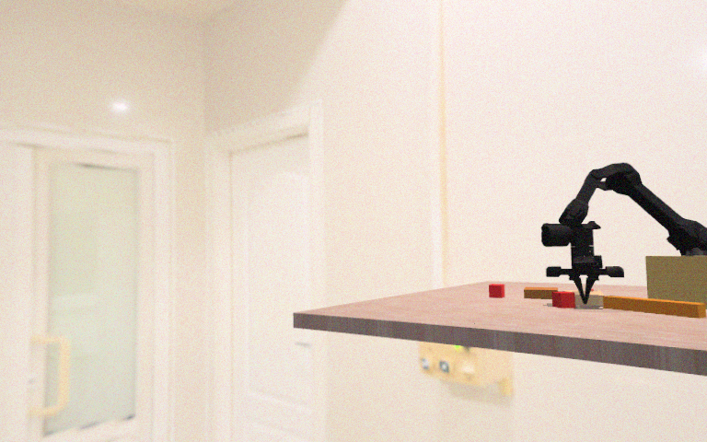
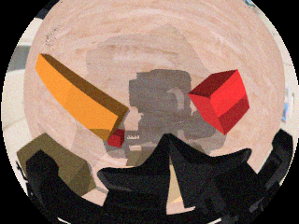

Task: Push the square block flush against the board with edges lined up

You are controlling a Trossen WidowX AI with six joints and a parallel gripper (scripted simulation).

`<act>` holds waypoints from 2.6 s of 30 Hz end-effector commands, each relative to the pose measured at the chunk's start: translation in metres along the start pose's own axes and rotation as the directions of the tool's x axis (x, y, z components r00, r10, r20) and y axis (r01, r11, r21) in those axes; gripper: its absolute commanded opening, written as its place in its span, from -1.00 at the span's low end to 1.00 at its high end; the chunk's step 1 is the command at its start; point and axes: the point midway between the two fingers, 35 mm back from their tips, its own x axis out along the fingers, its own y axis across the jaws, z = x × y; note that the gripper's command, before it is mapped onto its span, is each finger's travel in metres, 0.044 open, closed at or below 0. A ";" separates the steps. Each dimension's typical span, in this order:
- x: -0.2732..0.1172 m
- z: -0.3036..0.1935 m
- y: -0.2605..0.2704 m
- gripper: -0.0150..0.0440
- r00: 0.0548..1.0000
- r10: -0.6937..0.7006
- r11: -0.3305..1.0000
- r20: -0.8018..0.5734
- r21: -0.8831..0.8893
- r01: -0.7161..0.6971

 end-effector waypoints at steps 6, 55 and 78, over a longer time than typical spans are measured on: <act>-0.001 -0.009 -0.002 -0.49 1.000 -0.004 1.000 -0.003 -0.005 0.004; -0.002 -0.056 -0.006 -0.49 1.000 -0.006 1.000 -0.001 -0.007 0.006; -0.001 -0.079 -0.004 -0.49 1.000 -0.005 1.000 -0.004 -0.007 0.005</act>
